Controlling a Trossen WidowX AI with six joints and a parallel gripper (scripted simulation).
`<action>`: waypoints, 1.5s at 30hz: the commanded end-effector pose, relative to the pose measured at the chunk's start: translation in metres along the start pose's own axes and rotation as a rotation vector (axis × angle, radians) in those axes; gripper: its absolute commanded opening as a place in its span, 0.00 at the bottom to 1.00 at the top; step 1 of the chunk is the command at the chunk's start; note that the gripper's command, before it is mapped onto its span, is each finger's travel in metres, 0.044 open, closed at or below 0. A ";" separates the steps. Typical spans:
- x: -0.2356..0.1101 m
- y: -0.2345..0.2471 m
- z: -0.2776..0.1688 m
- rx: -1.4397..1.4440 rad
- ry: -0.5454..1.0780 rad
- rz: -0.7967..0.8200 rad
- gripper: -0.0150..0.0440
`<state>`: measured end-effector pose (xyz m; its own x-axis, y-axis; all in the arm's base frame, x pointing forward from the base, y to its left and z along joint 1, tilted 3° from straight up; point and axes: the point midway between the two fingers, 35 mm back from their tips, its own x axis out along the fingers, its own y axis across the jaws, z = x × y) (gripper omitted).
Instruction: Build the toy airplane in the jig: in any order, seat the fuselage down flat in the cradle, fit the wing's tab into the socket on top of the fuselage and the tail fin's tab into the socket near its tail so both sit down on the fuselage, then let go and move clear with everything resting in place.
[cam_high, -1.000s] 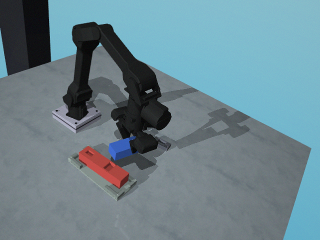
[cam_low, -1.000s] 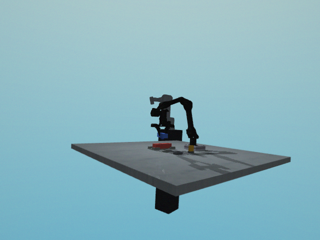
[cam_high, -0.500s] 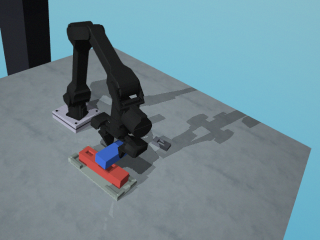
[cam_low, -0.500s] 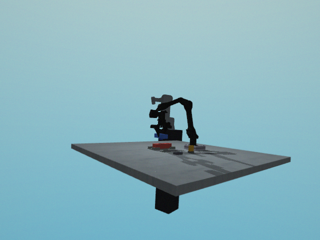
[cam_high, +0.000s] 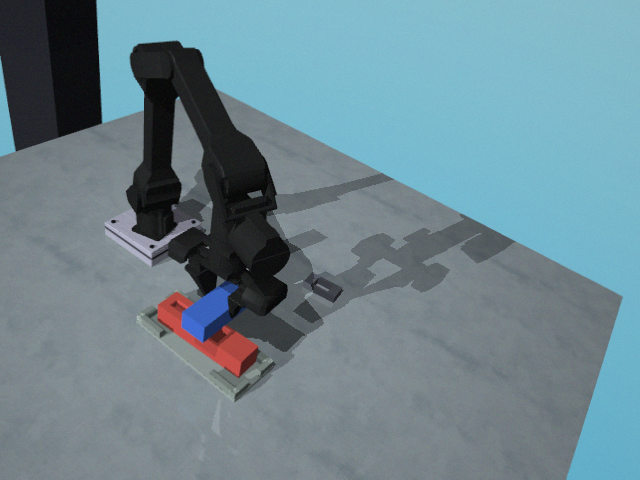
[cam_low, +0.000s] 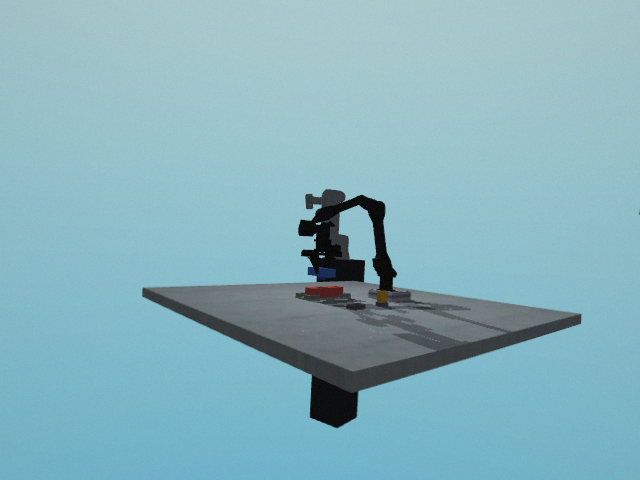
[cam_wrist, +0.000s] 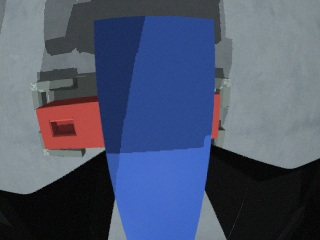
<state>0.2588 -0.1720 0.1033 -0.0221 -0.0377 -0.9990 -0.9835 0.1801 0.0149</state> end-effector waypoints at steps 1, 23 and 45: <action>-0.002 0.000 -0.001 -0.007 0.006 -0.006 0.59; 0.008 -0.001 -0.001 -0.007 0.006 -0.006 0.59; 0.038 -0.001 -0.002 -0.007 0.006 -0.006 0.59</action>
<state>0.2585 -0.1748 0.0687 -0.0125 -0.0440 -0.9990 -0.9837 0.1799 0.0044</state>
